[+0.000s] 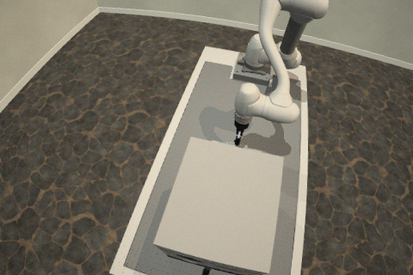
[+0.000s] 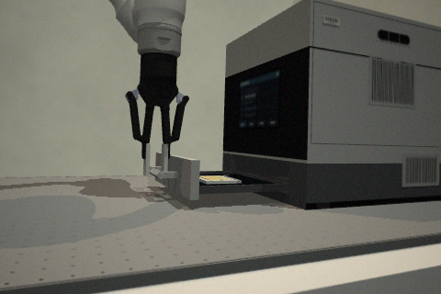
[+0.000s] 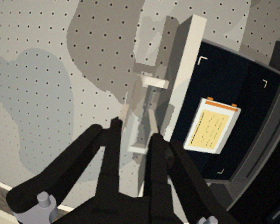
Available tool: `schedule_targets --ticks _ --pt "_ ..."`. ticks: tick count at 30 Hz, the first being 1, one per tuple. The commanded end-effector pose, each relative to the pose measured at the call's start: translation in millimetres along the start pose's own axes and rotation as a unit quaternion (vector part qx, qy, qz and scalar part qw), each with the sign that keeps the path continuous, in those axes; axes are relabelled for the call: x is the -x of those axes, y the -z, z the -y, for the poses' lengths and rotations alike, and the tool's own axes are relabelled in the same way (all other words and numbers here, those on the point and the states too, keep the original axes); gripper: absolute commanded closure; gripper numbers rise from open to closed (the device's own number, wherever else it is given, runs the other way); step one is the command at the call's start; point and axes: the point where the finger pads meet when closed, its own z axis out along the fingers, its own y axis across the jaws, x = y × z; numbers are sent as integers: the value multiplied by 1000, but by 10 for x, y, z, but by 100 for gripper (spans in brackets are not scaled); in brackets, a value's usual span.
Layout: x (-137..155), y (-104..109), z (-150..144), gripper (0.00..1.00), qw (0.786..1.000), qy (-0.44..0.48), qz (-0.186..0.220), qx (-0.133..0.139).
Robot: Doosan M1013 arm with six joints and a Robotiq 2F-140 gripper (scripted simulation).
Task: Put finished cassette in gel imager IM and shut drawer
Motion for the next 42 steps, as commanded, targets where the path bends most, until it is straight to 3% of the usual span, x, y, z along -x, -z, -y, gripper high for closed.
schedule_targets --ticks 1,10,11,42 --pt "-9 -48 29 73 1000 4 0 -2" --pt "-9 -48 29 73 1000 4 0 -2" --pt "-9 -48 29 90 1000 4 0 -2" --pt "-9 -48 29 90 1000 4 0 -2"
